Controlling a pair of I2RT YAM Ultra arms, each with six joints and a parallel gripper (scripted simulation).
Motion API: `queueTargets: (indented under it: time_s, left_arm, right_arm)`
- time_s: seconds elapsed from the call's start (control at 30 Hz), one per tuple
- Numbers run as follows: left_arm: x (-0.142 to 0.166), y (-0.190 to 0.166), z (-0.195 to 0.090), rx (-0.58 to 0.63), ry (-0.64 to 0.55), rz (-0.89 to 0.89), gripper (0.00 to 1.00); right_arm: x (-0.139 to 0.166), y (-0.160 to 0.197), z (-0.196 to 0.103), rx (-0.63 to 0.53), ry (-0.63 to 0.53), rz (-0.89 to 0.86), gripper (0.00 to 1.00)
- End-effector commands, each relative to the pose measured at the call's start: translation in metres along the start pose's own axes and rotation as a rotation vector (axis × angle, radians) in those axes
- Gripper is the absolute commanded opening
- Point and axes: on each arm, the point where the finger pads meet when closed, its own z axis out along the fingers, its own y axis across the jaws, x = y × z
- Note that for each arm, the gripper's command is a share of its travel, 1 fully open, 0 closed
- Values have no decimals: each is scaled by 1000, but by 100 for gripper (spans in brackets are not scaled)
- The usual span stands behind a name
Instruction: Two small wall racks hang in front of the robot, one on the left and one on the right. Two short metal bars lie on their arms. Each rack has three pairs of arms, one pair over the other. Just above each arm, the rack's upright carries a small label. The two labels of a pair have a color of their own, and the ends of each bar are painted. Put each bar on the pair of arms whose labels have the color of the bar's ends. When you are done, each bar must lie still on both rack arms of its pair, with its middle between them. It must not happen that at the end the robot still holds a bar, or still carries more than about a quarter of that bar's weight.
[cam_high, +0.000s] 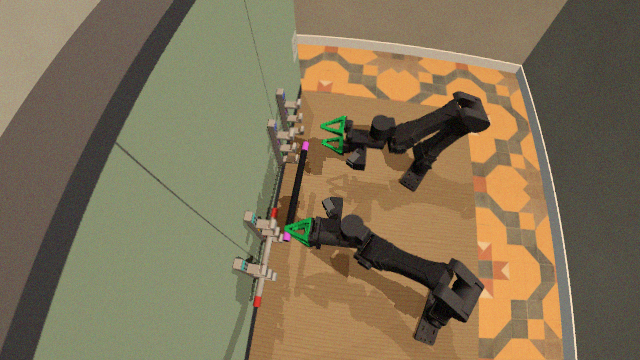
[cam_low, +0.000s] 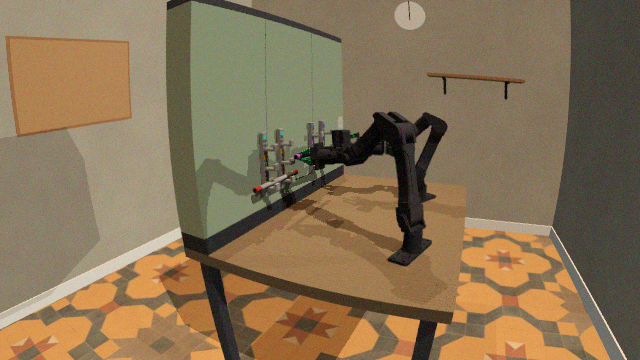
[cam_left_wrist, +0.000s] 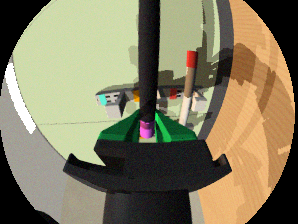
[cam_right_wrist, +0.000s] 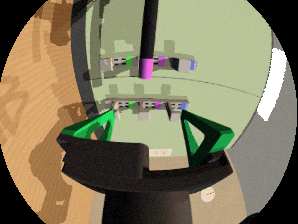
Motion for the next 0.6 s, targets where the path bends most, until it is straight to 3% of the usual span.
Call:
queueTargets:
  time_s: [0.0, 0.57]
  left_arm:
    - [-3, 30, 2, -68, 7, -52, 0]
    - [-6, 30, 6, -68, 7, -52, 0]
  right_arm:
    - [3, -7, -4, 19, 2, 15, 100]
    - [-2, -6, -4, 19, 2, 15, 100]
